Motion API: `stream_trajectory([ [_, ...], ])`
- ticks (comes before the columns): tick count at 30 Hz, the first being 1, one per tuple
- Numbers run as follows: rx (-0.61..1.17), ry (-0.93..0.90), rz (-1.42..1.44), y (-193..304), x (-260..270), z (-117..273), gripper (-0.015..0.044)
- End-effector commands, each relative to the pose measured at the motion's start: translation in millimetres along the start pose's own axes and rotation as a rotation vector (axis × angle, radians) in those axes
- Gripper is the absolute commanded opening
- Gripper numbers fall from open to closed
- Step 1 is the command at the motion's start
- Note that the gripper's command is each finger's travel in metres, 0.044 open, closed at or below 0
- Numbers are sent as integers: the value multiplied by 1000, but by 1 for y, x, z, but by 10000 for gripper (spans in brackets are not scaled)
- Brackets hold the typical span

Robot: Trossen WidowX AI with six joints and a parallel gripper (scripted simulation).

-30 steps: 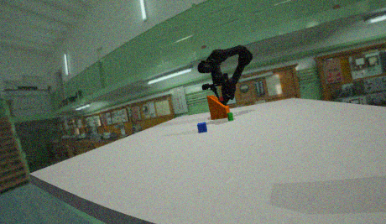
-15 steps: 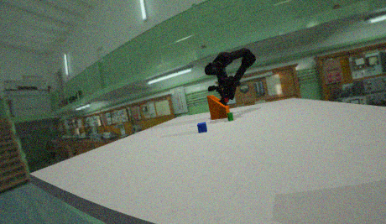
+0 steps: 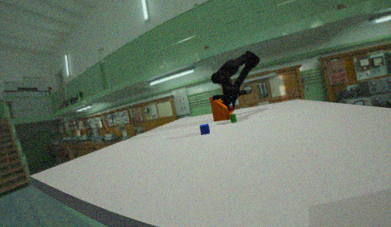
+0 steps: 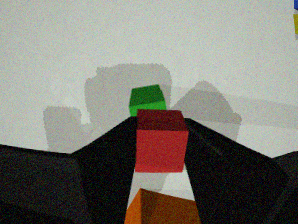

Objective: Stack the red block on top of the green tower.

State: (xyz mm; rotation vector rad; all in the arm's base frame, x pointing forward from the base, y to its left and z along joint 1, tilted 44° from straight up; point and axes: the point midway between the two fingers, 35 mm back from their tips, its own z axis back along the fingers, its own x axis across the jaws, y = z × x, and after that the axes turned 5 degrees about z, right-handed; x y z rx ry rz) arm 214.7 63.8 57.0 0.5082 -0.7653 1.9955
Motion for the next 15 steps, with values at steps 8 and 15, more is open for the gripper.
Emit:
stream_trajectory([
  [8, 1, -9, -10, 2, 2, -19, 0],
  [15, 1, -9, -10, 2, 2, -19, 0],
])
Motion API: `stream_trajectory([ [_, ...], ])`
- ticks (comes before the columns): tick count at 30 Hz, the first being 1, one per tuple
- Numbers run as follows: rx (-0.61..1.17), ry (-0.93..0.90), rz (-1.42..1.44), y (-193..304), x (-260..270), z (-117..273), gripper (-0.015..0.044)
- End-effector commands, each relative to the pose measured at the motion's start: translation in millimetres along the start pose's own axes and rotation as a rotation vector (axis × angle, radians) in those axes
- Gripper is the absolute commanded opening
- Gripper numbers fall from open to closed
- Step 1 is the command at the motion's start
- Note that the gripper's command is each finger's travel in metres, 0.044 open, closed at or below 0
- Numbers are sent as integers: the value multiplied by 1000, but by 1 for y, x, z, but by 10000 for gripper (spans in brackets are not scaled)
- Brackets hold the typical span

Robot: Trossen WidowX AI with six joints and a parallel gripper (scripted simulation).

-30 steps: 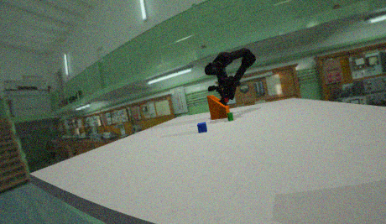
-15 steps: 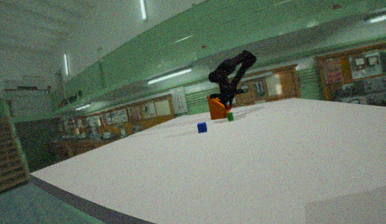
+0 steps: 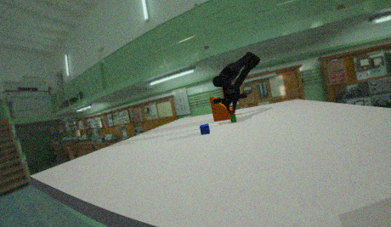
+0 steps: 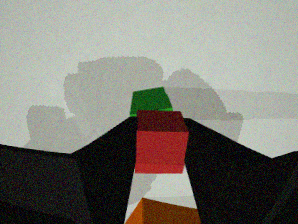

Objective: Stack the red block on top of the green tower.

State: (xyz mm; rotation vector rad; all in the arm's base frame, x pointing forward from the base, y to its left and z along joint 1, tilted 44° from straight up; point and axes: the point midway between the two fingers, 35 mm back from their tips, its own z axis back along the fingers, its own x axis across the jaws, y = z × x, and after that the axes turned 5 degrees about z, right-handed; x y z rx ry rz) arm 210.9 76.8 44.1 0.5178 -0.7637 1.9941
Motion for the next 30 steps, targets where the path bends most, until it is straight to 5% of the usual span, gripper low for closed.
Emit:
stream_trajectory([
  [1, -3, -3, -7, 0, 0, 0, 0],
  [17, -3, -3, -7, 0, 0, 1, 0],
  [30, 0, 0, -1, 0, 0, -1, 341],
])
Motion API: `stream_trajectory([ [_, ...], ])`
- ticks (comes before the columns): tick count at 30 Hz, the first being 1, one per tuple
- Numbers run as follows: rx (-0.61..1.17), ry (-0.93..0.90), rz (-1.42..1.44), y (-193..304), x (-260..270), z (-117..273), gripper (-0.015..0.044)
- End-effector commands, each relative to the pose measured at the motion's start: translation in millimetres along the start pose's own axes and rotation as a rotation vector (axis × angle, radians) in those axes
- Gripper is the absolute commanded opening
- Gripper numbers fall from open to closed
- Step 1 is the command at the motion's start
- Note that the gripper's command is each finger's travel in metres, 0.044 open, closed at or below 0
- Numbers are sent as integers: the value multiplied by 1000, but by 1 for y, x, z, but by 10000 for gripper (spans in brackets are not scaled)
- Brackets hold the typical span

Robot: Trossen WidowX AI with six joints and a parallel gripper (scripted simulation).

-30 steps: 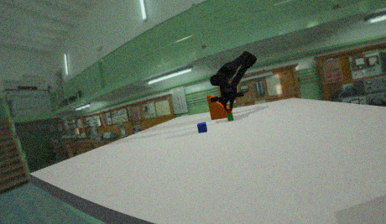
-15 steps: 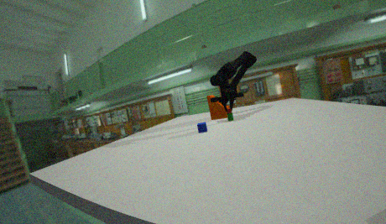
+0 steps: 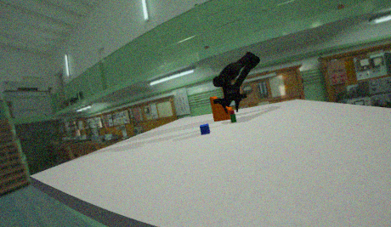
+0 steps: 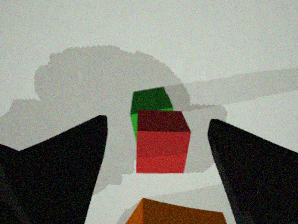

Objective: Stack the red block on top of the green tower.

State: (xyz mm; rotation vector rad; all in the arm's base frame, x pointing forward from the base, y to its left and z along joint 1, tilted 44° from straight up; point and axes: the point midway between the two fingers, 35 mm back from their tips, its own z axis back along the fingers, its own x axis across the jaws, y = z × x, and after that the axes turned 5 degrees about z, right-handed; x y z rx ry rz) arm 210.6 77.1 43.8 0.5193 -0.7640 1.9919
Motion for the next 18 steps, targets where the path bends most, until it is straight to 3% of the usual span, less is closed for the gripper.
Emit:
stream_trajectory([
  [1, 0, 1, 1, 0, 0, 0, 368],
  [4, 0, 1, 1, 0, 0, 0, 440],
  [18, 0, 1, 1, 0, 0, 0, 440],
])
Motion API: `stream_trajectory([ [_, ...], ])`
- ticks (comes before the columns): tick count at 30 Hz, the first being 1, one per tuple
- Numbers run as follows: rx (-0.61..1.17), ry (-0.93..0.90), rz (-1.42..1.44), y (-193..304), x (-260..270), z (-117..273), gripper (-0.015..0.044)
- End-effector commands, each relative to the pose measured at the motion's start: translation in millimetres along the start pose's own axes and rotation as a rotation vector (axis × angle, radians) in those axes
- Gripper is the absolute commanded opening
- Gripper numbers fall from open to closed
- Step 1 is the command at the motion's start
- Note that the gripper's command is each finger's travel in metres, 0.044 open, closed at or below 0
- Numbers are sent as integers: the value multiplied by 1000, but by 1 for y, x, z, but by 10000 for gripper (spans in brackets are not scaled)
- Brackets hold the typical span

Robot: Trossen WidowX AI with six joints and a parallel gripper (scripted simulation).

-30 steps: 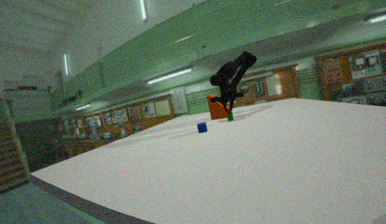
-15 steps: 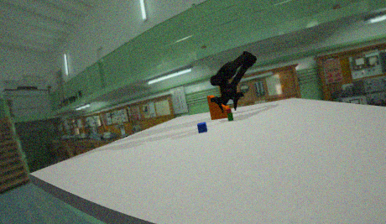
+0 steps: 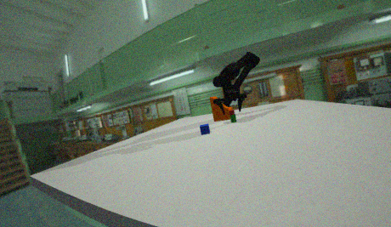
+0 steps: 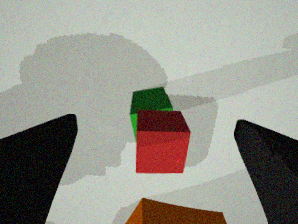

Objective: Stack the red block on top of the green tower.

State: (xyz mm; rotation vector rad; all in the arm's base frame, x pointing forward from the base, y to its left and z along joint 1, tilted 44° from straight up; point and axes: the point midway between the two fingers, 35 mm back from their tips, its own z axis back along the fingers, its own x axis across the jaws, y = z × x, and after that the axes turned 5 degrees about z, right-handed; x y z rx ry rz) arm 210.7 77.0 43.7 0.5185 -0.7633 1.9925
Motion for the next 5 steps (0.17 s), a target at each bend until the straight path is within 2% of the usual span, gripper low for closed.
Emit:
stream_trajectory([
  [1, 0, 0, 1, 0, 0, 0, 440],
  [5, 0, 0, 1, 0, 0, 0, 440],
])
